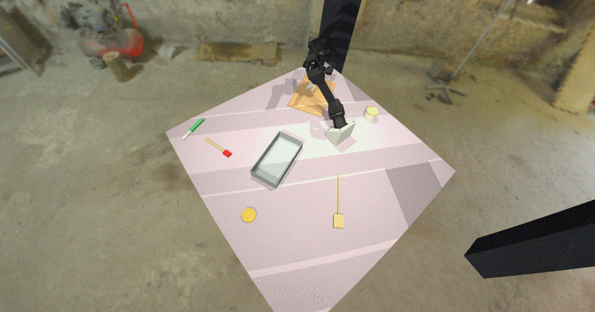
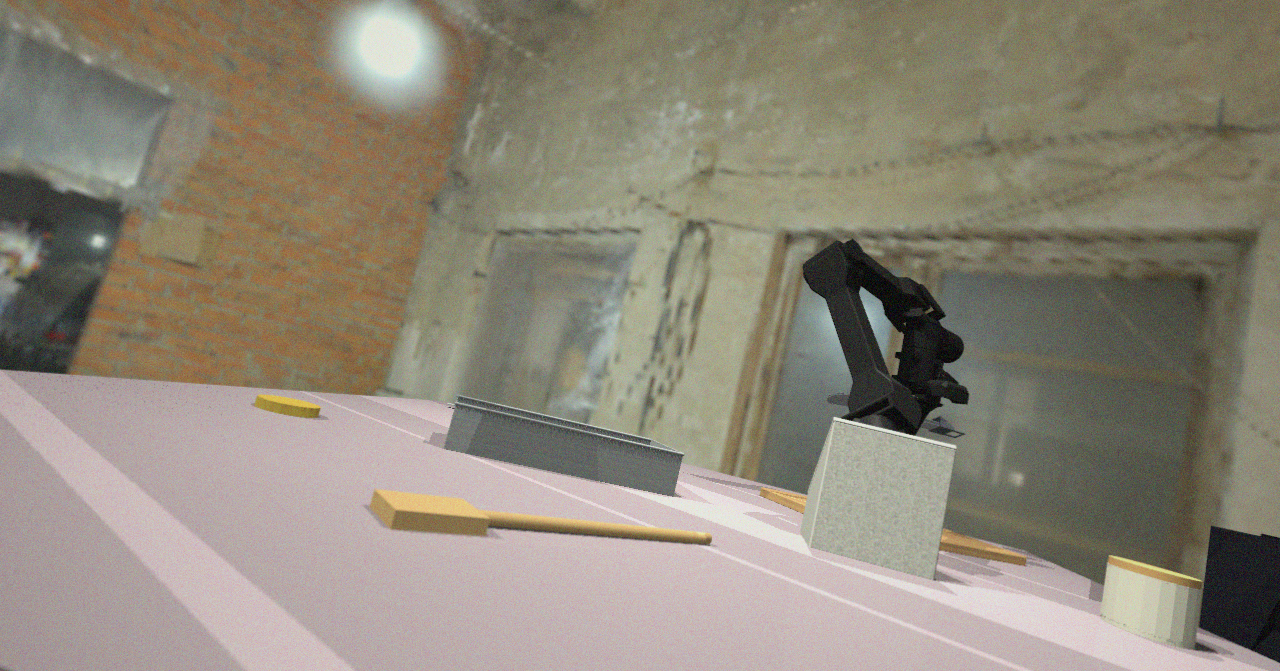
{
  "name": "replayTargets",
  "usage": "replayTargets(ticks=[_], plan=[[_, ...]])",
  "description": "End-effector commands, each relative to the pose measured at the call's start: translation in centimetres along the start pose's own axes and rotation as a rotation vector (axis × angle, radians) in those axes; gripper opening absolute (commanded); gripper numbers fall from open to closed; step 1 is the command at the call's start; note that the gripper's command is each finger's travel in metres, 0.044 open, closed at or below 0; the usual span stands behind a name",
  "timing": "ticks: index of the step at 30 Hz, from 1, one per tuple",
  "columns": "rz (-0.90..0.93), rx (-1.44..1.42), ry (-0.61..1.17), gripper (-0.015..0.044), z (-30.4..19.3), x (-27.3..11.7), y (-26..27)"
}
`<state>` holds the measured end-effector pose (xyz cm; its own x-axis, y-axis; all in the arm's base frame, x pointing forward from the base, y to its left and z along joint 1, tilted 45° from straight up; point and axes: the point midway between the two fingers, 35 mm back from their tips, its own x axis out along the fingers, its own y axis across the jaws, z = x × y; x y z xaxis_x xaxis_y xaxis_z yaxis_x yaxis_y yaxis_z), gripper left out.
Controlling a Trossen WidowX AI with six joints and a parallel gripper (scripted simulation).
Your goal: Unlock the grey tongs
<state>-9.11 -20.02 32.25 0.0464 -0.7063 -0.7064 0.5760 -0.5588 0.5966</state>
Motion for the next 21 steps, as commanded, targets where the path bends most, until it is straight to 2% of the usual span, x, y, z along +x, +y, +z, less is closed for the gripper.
replayTargets(ticks=[1, 21], plan=[[0.023, 0.006, 0.004, -0.015, 0.3, -0.3, 0.2], [0.019, 0.005, 0.007, -0.015, 0.7, 1.6, 0.1]])
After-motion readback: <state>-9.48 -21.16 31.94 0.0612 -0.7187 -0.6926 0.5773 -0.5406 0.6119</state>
